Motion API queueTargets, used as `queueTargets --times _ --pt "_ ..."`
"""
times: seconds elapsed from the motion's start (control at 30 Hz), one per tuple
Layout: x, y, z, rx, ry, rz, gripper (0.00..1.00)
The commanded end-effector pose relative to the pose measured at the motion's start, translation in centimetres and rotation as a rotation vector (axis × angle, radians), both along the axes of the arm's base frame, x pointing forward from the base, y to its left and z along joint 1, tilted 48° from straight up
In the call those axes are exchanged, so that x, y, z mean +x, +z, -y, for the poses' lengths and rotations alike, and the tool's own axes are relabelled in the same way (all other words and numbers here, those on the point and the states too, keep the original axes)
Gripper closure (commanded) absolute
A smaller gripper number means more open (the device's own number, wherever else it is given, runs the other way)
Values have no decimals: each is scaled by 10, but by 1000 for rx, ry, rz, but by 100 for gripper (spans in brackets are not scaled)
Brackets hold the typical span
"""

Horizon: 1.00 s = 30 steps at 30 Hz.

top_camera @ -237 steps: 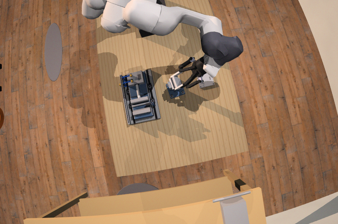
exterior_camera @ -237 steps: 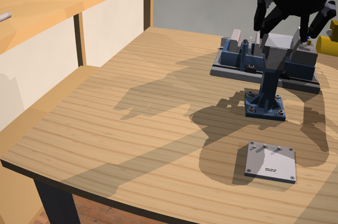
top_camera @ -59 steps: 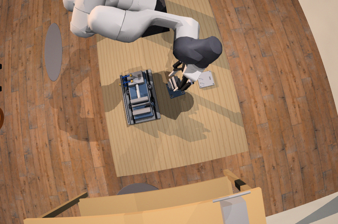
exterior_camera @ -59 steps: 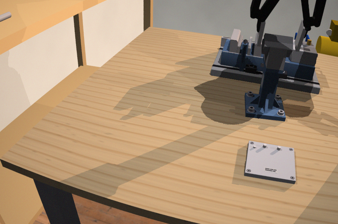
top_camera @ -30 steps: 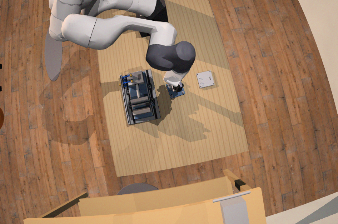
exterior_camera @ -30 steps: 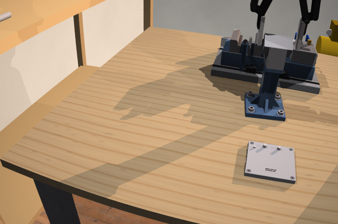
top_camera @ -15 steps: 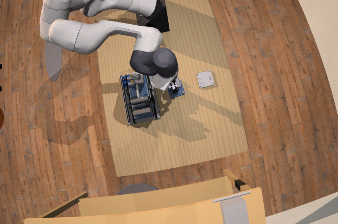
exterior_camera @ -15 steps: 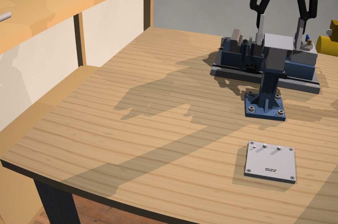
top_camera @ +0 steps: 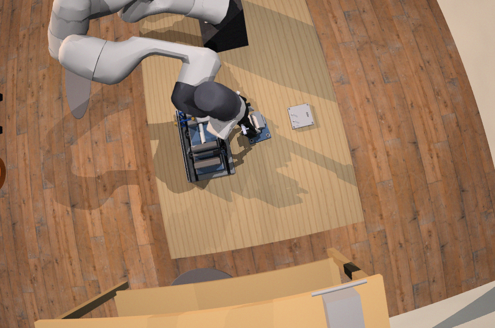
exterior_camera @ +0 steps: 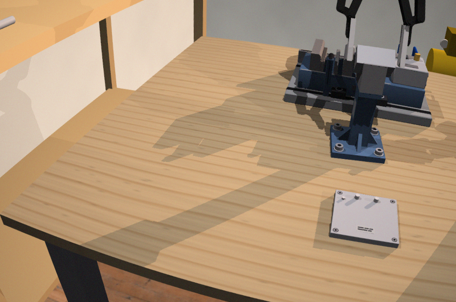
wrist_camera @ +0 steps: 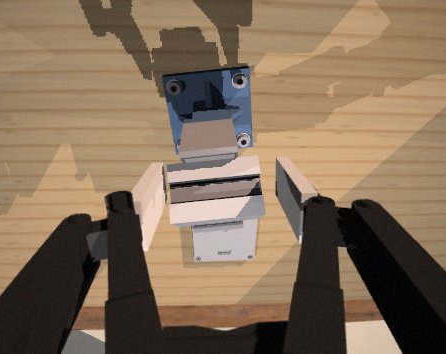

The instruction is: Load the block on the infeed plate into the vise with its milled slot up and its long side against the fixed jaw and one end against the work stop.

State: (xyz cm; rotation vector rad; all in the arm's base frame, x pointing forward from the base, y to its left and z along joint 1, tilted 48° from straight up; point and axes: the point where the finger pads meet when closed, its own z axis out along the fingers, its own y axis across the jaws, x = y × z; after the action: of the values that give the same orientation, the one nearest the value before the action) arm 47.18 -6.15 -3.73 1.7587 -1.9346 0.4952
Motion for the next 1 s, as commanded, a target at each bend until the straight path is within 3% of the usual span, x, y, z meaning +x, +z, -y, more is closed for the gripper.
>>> queueTargets --times 0.0,0.23,0.97 --pt "4 -3 -6 81 45 -16 49" --pt "4 -2 -4 168 39 -8 49" --pt "4 0 0 347 28 7 49"
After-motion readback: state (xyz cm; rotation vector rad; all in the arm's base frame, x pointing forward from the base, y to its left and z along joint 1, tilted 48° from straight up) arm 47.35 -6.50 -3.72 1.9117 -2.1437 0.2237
